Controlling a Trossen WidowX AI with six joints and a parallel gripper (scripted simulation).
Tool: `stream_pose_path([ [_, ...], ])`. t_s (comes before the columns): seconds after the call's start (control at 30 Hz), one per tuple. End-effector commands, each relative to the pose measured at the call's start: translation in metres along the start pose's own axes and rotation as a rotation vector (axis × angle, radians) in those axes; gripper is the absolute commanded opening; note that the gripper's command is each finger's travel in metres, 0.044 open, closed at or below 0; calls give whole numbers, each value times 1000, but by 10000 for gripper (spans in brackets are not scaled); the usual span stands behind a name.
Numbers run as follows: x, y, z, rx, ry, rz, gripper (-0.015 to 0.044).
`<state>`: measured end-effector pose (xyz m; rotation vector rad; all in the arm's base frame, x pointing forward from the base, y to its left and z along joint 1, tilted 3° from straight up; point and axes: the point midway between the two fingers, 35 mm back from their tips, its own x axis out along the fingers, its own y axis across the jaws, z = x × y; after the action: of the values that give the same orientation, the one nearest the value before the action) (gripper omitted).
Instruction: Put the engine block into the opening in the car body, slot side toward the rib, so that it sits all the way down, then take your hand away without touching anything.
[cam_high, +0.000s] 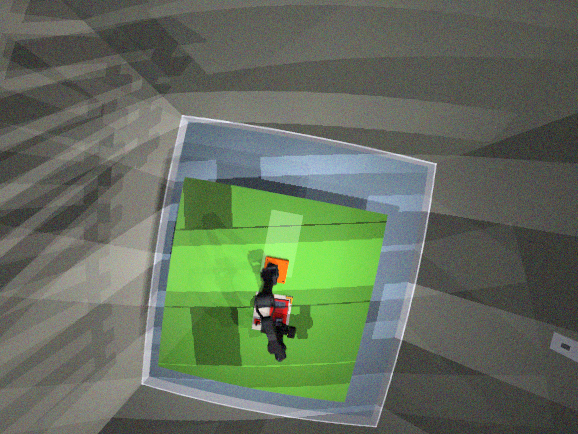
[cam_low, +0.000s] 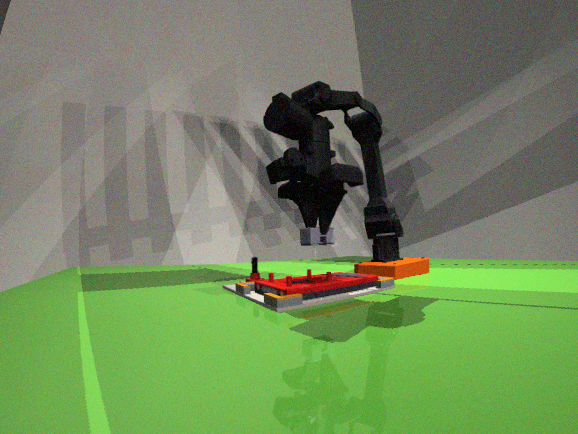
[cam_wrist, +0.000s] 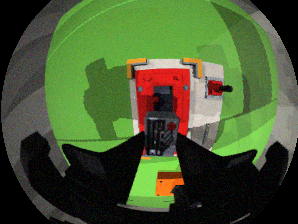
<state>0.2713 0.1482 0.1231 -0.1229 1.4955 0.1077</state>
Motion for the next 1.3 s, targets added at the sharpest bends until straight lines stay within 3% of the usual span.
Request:
stream_pose_path([
  [0.0,13,-1,10,-24,6,0,0],
  [0.4,40,-6,30,-74,5,-1,0],
  [0.6,40,-6,33,-86,4,-1,157],
  [1.27,40,-6,33,-71,4,-1,158],
])
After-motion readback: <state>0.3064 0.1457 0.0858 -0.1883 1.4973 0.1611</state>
